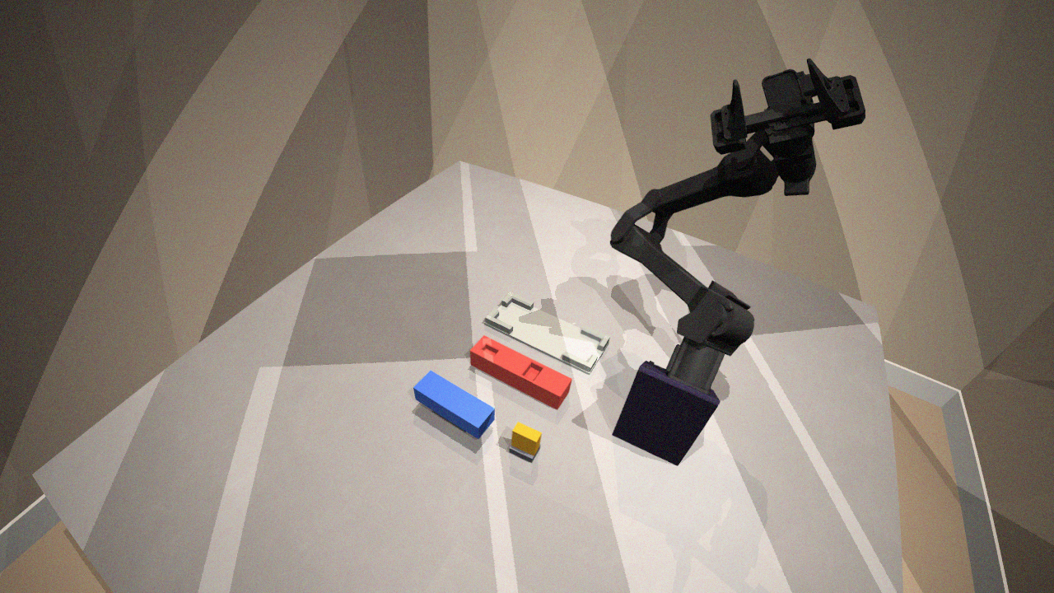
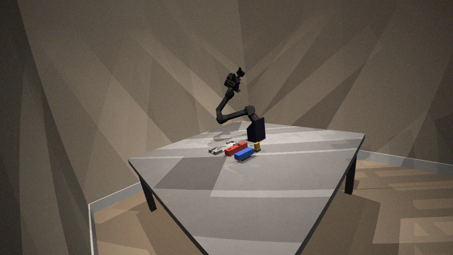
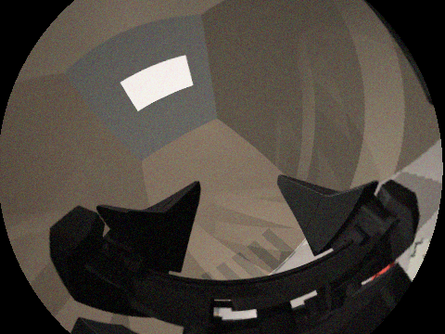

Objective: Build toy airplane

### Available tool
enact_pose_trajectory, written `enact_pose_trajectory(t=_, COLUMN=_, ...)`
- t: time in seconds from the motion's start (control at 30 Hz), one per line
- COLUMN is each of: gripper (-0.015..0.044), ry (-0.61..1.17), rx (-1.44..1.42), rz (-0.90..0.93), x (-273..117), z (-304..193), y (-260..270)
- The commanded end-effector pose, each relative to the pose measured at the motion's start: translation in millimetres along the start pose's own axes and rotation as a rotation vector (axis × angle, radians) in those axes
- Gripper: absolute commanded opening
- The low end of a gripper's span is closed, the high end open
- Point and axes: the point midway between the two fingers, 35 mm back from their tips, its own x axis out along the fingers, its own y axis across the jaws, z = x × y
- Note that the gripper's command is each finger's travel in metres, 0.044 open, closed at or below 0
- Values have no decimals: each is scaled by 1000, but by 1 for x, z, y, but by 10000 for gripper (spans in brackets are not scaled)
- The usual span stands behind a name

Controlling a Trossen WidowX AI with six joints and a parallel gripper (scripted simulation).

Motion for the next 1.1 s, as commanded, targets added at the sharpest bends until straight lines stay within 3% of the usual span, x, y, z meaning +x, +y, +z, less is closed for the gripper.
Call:
enact_pose_trajectory(t=0.0, gripper=426, ry=0, rx=0, rz=0, x=0, z=0, y=0)
enact_pose_trajectory(t=0.27, gripper=440, ry=32, rx=-263, rz=-224, x=39, z=-30, y=2)
enact_pose_trajectory(t=0.5, gripper=440, ry=188, rx=-473, rz=-496, x=92, z=-72, y=-41)
enact_pose_trajectory(t=0.8, gripper=440, ry=516, rx=-565, rz=-914, x=126, z=-123, y=-162)
enact_pose_trajectory(t=1.07, gripper=440, ry=844, rx=-437, rz=-1320, x=86, z=-159, y=-290)
